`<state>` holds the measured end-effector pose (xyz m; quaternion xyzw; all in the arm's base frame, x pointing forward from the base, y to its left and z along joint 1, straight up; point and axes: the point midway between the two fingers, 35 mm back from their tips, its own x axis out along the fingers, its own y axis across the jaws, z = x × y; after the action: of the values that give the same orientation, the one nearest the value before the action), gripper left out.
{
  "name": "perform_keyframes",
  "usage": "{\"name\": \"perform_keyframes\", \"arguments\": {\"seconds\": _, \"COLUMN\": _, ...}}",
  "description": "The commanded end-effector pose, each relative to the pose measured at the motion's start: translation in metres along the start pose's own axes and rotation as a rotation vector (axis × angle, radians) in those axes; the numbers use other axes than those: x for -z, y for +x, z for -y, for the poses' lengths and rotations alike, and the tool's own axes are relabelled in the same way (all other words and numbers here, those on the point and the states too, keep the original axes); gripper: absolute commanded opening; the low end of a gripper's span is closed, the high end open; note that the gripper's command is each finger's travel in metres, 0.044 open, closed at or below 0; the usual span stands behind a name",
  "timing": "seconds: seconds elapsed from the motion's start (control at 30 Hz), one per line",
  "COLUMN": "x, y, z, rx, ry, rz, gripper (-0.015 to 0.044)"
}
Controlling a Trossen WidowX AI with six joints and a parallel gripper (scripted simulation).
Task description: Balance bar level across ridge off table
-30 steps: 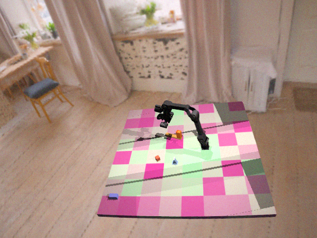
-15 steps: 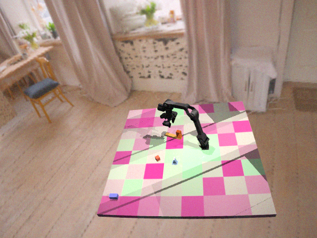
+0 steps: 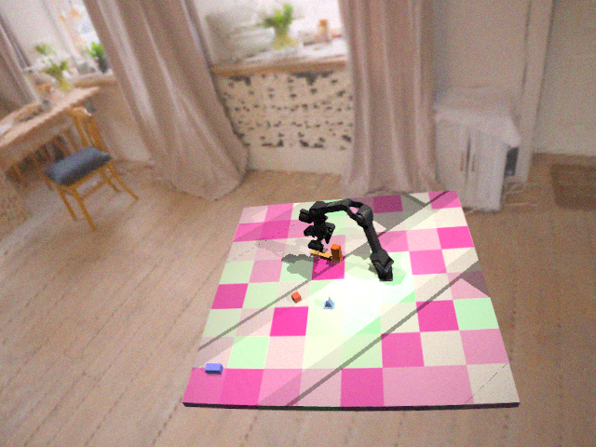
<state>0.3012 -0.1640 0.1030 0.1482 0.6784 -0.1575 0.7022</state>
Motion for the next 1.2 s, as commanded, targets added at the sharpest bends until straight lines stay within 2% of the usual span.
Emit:
{"name": "perform_keyframes", "arguments": {"seconds": 0.0, "x": 0.005, "y": 0.024, "z": -0.001, "rx": -0.004, "ry": -0.004, "rz": -0.007, "gripper": 0.0315}}
{"name": "perform_keyframes", "arguments": {"seconds": 0.73, "x": 0.006, "y": 0.053, "z": -0.001, "rx": -0.004, "ry": -0.004, "rz": -0.007, "gripper": 0.0315}}
{"name": "perform_keyframes", "arguments": {"seconds": 1.17, "x": 0.006, "y": 0.054, "z": -0.001, "rx": -0.004, "ry": -0.004, "rz": -0.007, "gripper": 0.0315}}
